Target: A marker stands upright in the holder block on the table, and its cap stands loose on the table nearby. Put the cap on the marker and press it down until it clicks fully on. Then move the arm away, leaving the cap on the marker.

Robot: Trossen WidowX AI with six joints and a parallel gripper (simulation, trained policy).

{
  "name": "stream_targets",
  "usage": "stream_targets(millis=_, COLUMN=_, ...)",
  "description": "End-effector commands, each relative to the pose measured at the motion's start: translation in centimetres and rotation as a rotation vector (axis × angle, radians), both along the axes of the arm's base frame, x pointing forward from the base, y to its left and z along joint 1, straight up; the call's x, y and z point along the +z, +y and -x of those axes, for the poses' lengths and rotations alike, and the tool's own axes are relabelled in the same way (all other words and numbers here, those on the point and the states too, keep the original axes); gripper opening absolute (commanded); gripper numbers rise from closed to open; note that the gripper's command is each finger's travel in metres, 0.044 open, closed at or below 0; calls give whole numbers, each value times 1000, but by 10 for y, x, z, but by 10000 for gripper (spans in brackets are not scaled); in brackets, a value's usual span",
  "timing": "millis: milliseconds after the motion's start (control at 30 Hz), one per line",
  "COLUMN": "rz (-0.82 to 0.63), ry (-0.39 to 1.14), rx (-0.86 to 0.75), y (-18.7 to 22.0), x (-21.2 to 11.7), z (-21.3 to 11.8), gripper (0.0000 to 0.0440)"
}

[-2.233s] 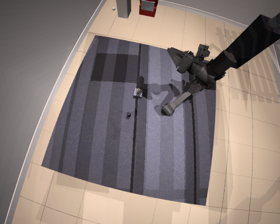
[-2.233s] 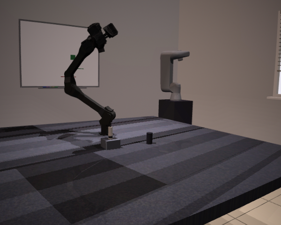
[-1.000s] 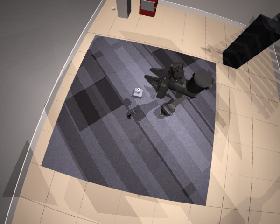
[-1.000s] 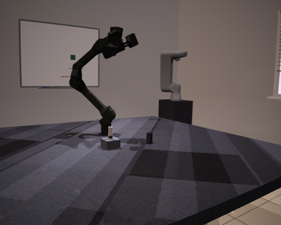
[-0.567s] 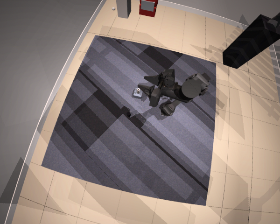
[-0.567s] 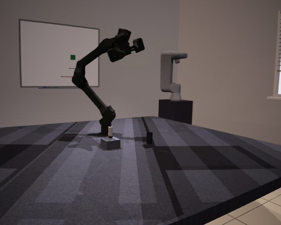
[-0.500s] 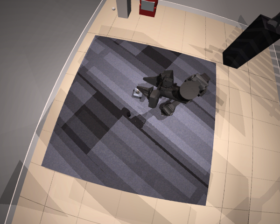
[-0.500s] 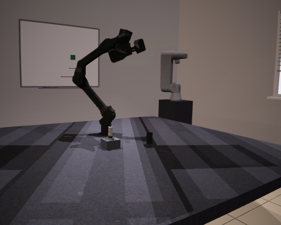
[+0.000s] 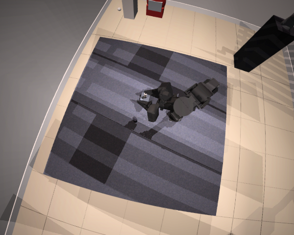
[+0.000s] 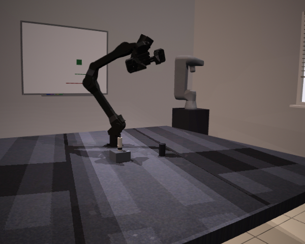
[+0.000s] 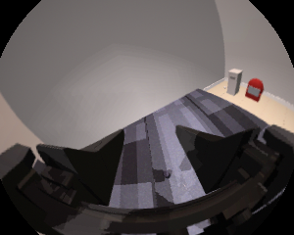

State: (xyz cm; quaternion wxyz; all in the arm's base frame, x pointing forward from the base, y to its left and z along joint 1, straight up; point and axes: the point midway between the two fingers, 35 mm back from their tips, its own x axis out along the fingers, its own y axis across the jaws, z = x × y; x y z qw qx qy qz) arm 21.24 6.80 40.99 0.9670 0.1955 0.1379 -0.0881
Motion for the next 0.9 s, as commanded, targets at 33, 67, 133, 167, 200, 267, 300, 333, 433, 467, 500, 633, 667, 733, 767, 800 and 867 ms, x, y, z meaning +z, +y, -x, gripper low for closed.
stream_targets(millis=33, rz=2, ry=40, rx=8, y=8, x=-10, z=-5, gripper=320)
stream_targets(millis=67, rz=3, ry=49, rx=10, y=10, x=-12, z=-6, gripper=320)
stream_targets(millis=133, rz=4, ry=69, rx=13, y=13, x=-17, z=-8, gripper=320)
stream_targets(millis=167, rz=5, ry=78, rx=15, y=15, x=-19, z=-9, gripper=320)
stream_targets(millis=200, rz=5, ry=88, rx=16, y=17, x=-21, z=-10, gripper=320)
stream_targets(millis=267, rz=6, ry=108, rx=18, y=20, x=-26, z=-12, gripper=321)
stream_targets(millis=300, rz=7, ry=118, rx=19, y=22, x=-28, z=-13, gripper=321)
stream_targets(millis=333, rz=7, ry=129, rx=20, y=23, x=-31, z=-15, gripper=321)
stream_targets(millis=433, rz=8, ry=159, rx=22, y=28, x=-38, z=-18, gripper=321)
stream_targets(millis=467, rz=8, ry=170, rx=22, y=29, x=-40, z=-19, gripper=321)
stream_targets(millis=500, rz=8, ry=180, rx=22, y=31, x=-43, z=-20, gripper=322)
stream_targets(millis=633, rz=7, ry=223, rx=23, y=36, x=-52, z=-24, gripper=322)
stream_targets(millis=667, rz=7, ry=233, rx=22, y=38, x=-55, z=-25, gripper=322)
stream_targets(millis=733, rz=6, ry=255, rx=21, y=40, x=-60, z=-27, gripper=322)
stream_targets(millis=767, rz=6, ry=266, rx=21, y=42, x=-62, z=-28, gripper=322)
stream_targets(millis=800, rz=5, ry=277, rx=20, y=43, x=-65, z=-29, gripper=322)
stream_targets(millis=867, rz=4, ry=299, rx=19, y=45, x=-70, z=-30, gripper=323)
